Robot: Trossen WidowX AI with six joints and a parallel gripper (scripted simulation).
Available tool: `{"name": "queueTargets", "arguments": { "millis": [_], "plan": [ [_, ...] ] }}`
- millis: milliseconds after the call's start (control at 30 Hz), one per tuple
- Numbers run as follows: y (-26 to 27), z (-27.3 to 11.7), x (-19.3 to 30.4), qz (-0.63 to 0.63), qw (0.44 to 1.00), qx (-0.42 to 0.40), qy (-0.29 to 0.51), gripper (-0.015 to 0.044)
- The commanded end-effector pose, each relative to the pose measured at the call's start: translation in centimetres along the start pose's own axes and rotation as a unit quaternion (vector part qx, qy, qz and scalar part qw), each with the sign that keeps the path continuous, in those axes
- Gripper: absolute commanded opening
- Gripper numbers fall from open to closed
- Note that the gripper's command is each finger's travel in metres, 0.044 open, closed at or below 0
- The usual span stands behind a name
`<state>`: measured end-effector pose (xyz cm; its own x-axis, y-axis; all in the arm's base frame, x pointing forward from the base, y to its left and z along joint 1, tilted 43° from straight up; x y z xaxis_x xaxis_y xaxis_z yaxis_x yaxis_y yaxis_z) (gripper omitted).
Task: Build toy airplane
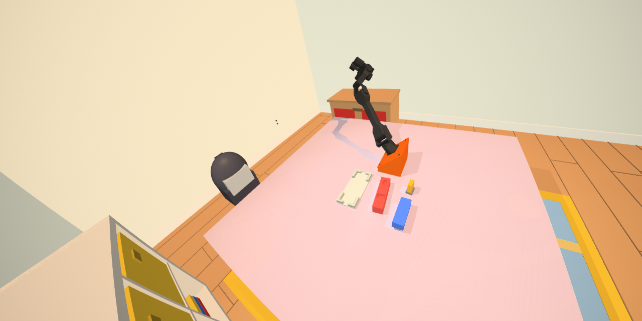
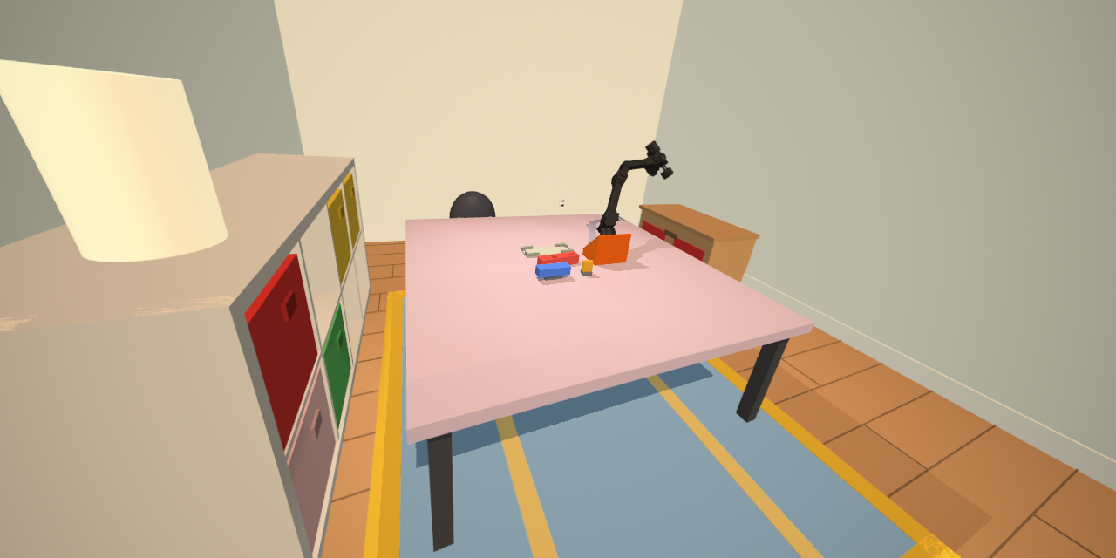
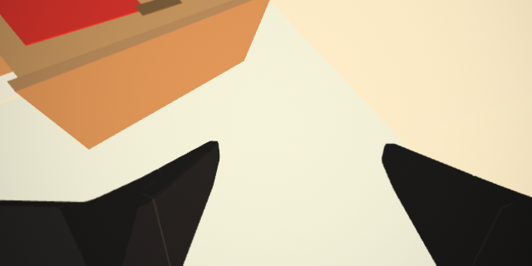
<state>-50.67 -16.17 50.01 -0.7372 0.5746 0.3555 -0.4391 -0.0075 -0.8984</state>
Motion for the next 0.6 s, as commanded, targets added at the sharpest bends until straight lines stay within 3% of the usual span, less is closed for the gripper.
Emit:
{"name": "queueTargets", "arguments": {
  "millis": [0, 167, 567],
  "plan": [
    [0.0, 0.0, 0.0, 0.0, 1.0, 0.0, 0.0, 0.0426],
    [-0.6, 2.1, -2.8, 0.021, 0.999, 0.008, -0.023, 0.044],
    [-5.5, 9.8, -20.6, 0.138, 0.977, 0.039, -0.159, 0.044]
  ]
}}
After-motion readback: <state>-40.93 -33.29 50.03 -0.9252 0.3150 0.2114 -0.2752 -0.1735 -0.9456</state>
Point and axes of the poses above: the point midway between the two fingers, 35 mm back from their tips, its own z axis out along the fingers, its own y axis across the jaws, x = y × z, the point moved 1 cm from there along -z, back along the fingers, and after that the axes turned 3 degrees about -z, right-handed, at the moved point
